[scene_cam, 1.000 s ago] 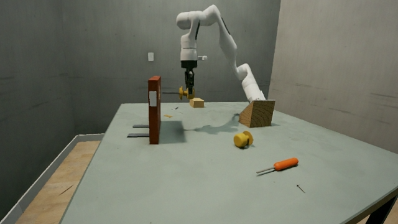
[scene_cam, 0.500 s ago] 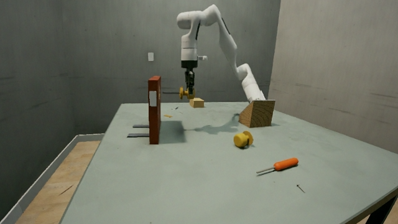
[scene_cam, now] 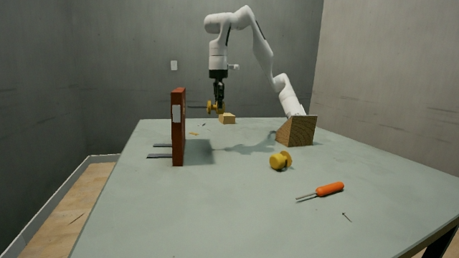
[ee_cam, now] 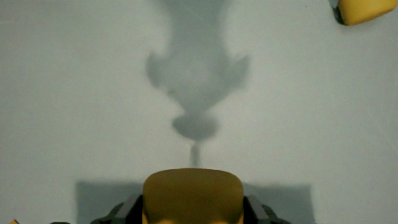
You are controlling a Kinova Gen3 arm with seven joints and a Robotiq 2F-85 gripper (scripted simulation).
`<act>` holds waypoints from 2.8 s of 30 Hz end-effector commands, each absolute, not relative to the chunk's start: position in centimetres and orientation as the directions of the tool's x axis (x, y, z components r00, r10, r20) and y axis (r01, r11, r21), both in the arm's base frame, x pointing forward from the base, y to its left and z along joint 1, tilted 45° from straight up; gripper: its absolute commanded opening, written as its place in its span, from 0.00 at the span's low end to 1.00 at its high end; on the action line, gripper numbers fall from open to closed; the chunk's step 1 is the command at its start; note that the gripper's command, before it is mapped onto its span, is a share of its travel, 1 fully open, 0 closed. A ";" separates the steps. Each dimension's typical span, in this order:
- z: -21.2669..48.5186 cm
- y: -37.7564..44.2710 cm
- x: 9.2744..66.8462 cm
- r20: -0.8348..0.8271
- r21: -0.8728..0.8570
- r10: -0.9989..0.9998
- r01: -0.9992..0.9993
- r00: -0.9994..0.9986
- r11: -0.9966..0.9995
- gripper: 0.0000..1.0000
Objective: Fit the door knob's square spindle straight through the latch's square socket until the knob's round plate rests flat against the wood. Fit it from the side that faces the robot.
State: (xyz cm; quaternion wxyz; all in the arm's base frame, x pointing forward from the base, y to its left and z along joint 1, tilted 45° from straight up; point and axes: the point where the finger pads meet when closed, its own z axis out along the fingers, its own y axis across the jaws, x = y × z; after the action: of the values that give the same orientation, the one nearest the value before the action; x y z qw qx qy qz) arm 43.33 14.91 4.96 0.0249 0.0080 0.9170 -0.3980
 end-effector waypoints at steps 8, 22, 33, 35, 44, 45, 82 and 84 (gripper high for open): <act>5.0 14.8 43.0 -0.054 -0.735 0.005 0.043 -0.999 0.677 0.63; 5.0 14.7 43.0 -0.055 -0.737 0.005 0.044 -0.998 0.675 0.63; 5.0 14.6 43.0 -0.056 -0.738 0.006 0.045 -0.998 0.673 0.63; 5.0 14.6 43.0 -0.056 -0.738 0.006 0.045 -0.998 0.673 0.63; 5.0 14.6 43.0 -0.056 -0.738 0.006 0.045 -0.998 0.673 0.63; 5.0 14.6 43.0 -0.056 -0.738 0.006 0.045 -0.998 0.673 0.63; 5.1 14.7 43.6 -0.058 -0.738 0.003 0.046 -0.998 0.673 0.63; 5.1 14.7 43.6 -0.058 -0.738 0.003 0.046 -0.998 0.673 0.63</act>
State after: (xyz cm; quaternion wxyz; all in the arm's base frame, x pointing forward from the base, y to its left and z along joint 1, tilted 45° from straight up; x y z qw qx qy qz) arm 43.55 14.85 5.02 0.0266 0.0109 0.9159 -0.4004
